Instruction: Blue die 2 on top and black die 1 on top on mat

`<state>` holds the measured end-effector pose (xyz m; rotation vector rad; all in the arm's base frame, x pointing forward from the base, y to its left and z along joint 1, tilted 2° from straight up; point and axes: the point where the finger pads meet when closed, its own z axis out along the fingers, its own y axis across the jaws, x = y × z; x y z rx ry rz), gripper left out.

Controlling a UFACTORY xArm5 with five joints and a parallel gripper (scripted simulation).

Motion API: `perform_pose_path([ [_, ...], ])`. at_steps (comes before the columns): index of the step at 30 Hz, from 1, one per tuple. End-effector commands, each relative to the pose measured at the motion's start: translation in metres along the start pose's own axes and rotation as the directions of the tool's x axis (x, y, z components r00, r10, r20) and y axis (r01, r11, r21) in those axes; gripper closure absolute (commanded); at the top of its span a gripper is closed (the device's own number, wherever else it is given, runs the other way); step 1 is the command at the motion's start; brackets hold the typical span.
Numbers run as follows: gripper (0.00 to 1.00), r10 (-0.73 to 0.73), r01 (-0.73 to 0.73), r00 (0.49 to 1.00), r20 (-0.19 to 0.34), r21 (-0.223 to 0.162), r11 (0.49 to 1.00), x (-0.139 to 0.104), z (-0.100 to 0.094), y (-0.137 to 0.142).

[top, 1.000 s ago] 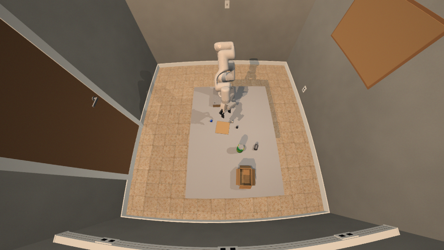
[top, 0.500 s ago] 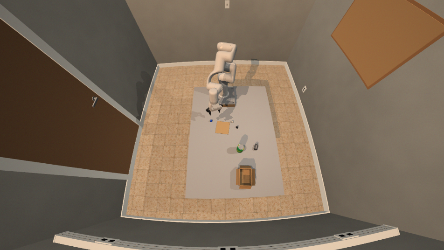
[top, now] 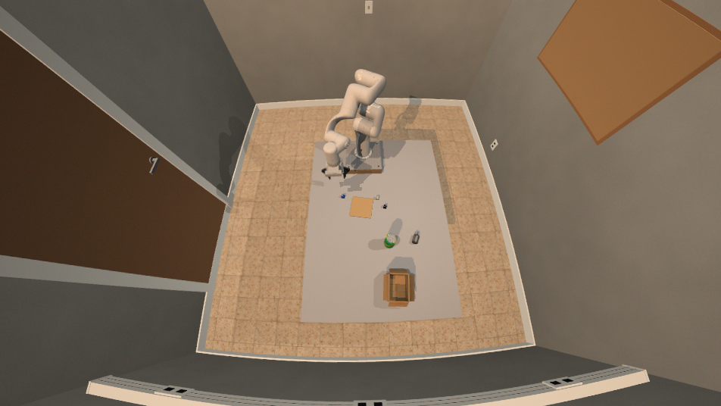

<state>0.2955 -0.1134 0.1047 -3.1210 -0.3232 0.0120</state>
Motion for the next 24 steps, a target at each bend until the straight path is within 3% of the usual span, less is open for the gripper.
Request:
perform_pose_path([
  [1, 0.0, 0.016, -0.016, 1.0, 0.003, 0.002, 1.0, -0.002, -0.001, 0.005],
  [16, 0.0, 0.016, -0.016, 1.0, 0.003, 0.002, 1.0, -0.002, 0.004, 0.005],
  [19, 0.0, 0.016, -0.016, 1.0, 0.003, 0.002, 1.0, -0.002, 0.017, 0.005],
  [24, 0.0, 0.016, -0.016, 1.0, 0.003, 0.002, 1.0, -0.003, 0.055, 0.006],
])
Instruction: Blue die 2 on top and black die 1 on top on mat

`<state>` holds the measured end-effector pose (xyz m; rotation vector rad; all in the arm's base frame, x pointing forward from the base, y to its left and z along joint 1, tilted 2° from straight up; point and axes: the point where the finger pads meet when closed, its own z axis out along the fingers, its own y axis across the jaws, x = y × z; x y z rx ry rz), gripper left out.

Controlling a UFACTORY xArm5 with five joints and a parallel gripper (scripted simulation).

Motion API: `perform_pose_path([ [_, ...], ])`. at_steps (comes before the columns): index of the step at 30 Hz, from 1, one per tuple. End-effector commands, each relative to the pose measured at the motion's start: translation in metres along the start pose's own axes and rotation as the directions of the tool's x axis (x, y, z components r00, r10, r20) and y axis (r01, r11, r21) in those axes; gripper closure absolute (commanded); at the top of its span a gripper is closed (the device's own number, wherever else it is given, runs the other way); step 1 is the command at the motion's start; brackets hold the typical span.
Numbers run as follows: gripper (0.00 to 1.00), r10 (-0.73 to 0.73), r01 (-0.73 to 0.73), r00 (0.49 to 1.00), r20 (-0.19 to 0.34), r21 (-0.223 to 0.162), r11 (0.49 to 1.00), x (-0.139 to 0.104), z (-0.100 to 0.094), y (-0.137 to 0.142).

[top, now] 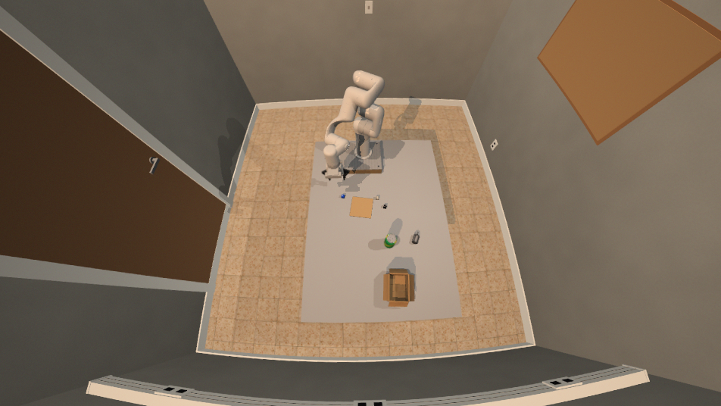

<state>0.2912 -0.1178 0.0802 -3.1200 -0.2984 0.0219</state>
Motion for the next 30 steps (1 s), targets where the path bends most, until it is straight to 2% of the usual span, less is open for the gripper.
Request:
perform_pose_path([
  [1, 0.0, 0.0, 0.0, 1.0, -0.003, -0.002, 1.0, 0.002, 0.039, 0.003],
  [3, 0.0, 0.0, 0.0, 1.0, -0.003, -0.002, 1.0, 0.002, 0.039, 0.003],
  [7, 0.0, 0.0, 0.0, 1.0, -0.003, -0.002, 1.0, 0.002, 0.068, 0.003],
  [11, 0.0, 0.0, 0.0, 1.0, -0.003, -0.002, 1.0, 0.001, 0.083, 0.004],
  [30, 0.0, 0.0, 0.0, 1.0, -0.003, -0.002, 1.0, 0.001, 0.084, 0.004],
])
